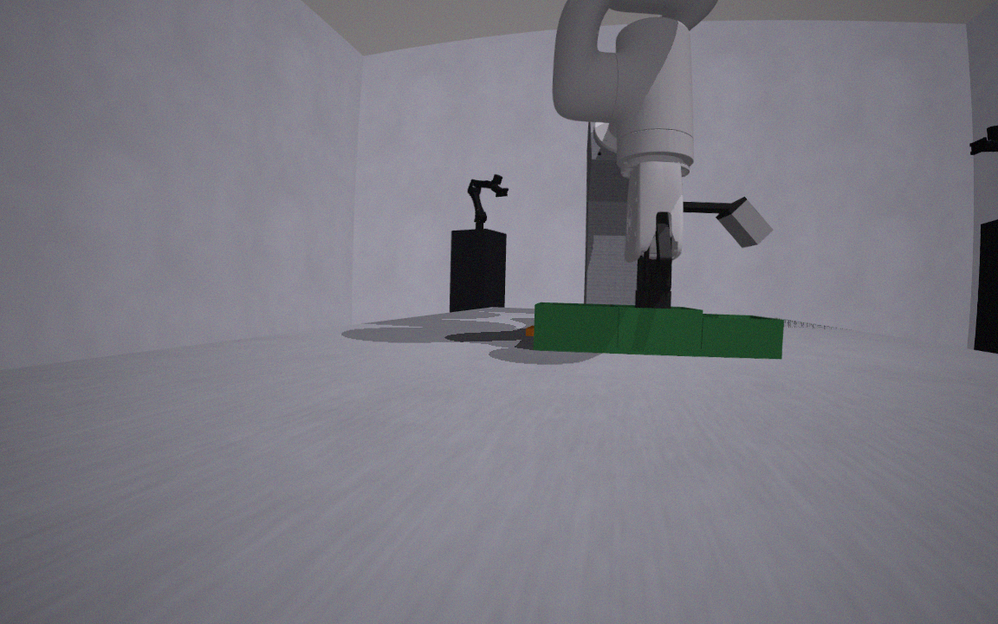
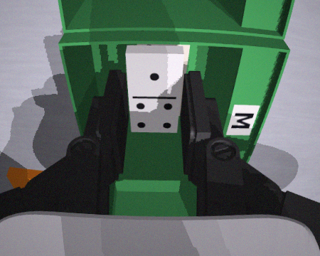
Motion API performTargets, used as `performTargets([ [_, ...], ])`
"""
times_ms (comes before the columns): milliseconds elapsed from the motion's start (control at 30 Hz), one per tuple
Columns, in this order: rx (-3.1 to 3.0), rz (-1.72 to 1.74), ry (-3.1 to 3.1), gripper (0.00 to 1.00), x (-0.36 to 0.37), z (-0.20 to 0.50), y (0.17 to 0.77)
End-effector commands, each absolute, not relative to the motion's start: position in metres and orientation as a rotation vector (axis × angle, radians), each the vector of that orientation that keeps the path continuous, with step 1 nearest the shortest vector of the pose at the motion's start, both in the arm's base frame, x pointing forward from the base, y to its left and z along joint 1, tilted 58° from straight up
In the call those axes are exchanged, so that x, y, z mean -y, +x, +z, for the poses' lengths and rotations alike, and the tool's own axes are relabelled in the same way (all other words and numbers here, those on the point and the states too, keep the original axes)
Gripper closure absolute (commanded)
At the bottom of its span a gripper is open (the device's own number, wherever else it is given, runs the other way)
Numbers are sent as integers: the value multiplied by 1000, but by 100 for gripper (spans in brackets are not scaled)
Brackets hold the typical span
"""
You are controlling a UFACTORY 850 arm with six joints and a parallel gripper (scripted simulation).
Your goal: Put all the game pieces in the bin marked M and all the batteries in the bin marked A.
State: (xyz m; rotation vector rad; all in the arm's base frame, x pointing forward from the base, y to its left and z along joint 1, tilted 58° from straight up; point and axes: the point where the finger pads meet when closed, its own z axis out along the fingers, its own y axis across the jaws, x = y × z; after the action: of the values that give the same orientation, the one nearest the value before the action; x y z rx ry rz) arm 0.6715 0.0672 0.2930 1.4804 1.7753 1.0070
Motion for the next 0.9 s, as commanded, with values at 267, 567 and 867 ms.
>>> performTargets([
  [267, -1775, 1007, 1480, 69, -67, 293, 671],
  [567, -1775, 1007, 1480, 69, -67, 295, 669],
  [867, -1775, 1007, 1480, 69, -65, 301, 659],
])
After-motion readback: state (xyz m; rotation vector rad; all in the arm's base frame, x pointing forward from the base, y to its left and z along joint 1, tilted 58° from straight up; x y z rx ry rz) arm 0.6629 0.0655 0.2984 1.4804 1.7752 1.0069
